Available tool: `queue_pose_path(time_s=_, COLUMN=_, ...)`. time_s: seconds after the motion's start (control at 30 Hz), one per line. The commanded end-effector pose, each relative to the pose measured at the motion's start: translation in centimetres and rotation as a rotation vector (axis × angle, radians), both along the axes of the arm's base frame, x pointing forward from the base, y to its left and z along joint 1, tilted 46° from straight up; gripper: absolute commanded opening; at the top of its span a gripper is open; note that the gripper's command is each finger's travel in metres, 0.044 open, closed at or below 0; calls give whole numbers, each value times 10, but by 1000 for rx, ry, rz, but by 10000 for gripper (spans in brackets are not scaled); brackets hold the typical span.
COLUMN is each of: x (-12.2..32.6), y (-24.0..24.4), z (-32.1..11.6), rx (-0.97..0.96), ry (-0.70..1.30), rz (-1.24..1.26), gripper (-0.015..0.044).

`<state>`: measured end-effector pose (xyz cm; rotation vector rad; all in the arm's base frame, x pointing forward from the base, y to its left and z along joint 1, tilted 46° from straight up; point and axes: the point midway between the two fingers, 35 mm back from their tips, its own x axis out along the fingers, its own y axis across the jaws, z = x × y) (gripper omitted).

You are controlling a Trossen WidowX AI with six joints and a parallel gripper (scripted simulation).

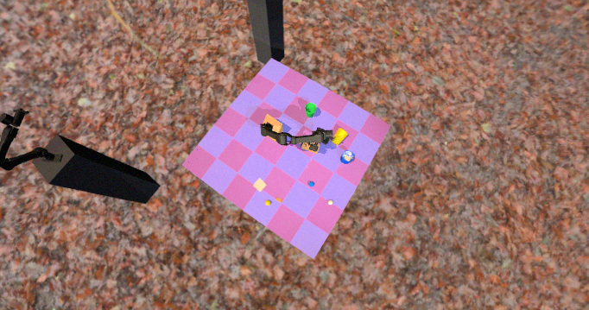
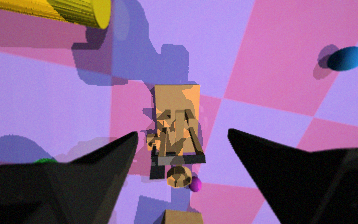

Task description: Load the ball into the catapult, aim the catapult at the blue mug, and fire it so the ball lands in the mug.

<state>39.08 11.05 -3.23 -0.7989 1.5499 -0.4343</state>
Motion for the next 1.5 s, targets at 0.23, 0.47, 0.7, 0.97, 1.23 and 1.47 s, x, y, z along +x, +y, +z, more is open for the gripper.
queue_pose_path(time_s=0.23, x=-5, y=2, z=6, rx=-3, ry=0, rz=-2, gripper=440)
queue_pose_path(time_s=0.47, x=-4, y=-29, z=-25, rx=-5, ry=-1, rz=-2, gripper=440)
queue_pose_path(time_s=0.7, x=-3, y=-33, z=-29, rx=-5, ry=-1, rz=-2, gripper=440)
queue_pose_path(time_s=0.97, x=-2, y=-42, z=-38, rx=-5, ry=-1, rz=-2, gripper=440)
queue_pose_path(time_s=1.23, x=-2, y=-51, z=-47, rx=-5, ry=-1, rz=-2, gripper=440)
queue_pose_path(time_s=1.47, x=-2, y=-59, z=-55, rx=-6, ry=-1, rz=-2, gripper=440)
